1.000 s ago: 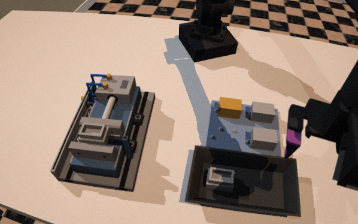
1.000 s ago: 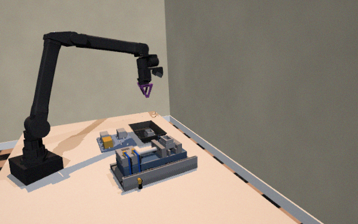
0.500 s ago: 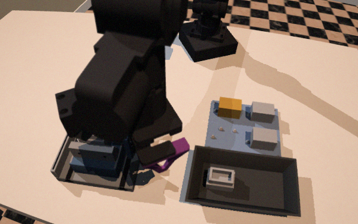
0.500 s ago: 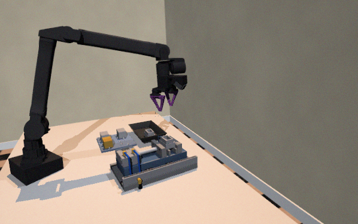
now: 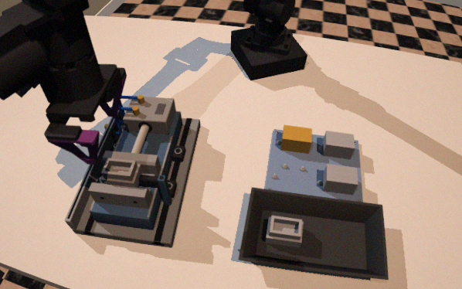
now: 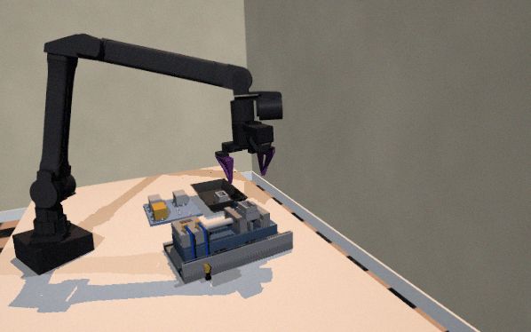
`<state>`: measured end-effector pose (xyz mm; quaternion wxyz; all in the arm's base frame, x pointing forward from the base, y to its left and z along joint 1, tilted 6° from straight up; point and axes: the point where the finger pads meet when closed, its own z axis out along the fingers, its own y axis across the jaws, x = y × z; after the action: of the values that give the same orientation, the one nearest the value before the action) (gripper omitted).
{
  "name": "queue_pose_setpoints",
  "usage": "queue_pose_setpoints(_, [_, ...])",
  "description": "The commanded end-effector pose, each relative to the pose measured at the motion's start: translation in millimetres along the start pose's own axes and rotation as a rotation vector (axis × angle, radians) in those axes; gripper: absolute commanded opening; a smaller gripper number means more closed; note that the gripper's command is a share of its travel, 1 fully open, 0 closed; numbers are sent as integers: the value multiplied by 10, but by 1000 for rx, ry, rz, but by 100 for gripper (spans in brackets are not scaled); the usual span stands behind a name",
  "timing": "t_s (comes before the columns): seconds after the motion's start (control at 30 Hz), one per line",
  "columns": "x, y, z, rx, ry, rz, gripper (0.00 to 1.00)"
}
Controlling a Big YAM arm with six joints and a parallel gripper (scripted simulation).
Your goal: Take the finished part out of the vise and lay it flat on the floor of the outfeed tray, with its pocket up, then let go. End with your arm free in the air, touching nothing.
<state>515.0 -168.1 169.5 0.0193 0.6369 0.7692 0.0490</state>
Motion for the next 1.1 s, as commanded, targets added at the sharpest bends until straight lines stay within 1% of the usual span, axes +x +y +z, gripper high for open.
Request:
queue_pose_setpoints(0.0, [102, 43, -70, -18, -4, 27, 100])
queue_pose_setpoints(0.2, [100, 42, -70, -17, -5, 27, 100])
queue_pose_setpoints(0.23, [53, 17, -74, -17, -7, 37, 0])
queue_pose_setpoints(0.3, [-10, -17, -80, -18, -8, 50, 0])
queue_pose_setpoints(0.43, [42, 12, -75, -17, -7, 39, 0])
queue_pose_setpoints(1.07, [42, 12, -75, -17, -7, 39, 0])
